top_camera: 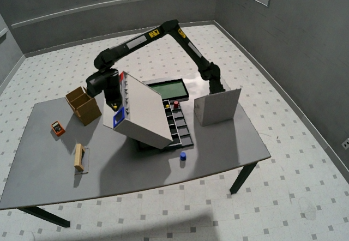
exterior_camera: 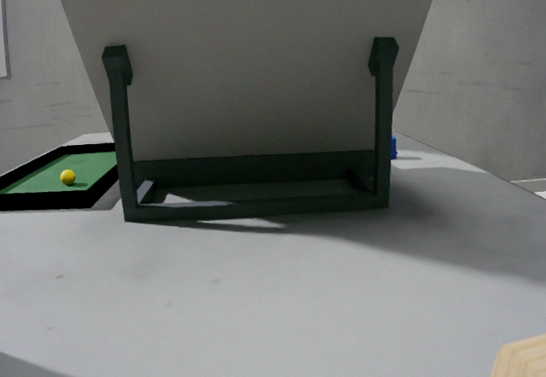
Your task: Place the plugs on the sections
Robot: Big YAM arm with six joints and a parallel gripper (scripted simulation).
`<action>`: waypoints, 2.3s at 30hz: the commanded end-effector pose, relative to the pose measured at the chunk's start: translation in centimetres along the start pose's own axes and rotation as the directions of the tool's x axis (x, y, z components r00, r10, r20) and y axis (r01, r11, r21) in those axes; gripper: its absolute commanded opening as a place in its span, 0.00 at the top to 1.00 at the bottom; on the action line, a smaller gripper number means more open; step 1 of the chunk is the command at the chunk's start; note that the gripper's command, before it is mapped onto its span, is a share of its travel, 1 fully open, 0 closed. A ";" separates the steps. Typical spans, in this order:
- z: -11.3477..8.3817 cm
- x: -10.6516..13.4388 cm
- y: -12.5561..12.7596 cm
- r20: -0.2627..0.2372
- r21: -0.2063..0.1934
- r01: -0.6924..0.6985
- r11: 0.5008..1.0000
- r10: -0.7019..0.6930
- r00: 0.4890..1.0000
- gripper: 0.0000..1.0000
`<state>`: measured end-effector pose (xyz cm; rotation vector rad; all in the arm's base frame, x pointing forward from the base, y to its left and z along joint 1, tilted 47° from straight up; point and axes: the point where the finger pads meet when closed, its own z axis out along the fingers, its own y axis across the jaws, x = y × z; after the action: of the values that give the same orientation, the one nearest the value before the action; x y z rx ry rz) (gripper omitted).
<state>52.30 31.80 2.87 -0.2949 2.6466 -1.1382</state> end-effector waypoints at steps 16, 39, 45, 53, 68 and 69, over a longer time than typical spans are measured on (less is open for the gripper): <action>1.5 -0.6 -0.7 0.001 -0.003 -0.013 1.000 0.013 1.000 1.00; 0.9 -1.0 -0.6 0.033 -0.021 -0.027 0.999 0.028 0.999 1.00; 0.9 -1.0 -0.6 0.033 -0.021 -0.027 0.999 0.028 0.999 1.00; 0.9 -1.0 -0.6 0.033 -0.021 -0.027 0.999 0.028 0.999 1.00; 0.9 -1.0 -0.6 0.033 -0.021 -0.027 0.999 0.028 0.999 0.44; 0.9 -1.0 -0.6 0.033 -0.021 -0.027 0.999 0.028 0.999 0.44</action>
<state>52.83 29.96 1.09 -0.2959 2.6480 -1.1424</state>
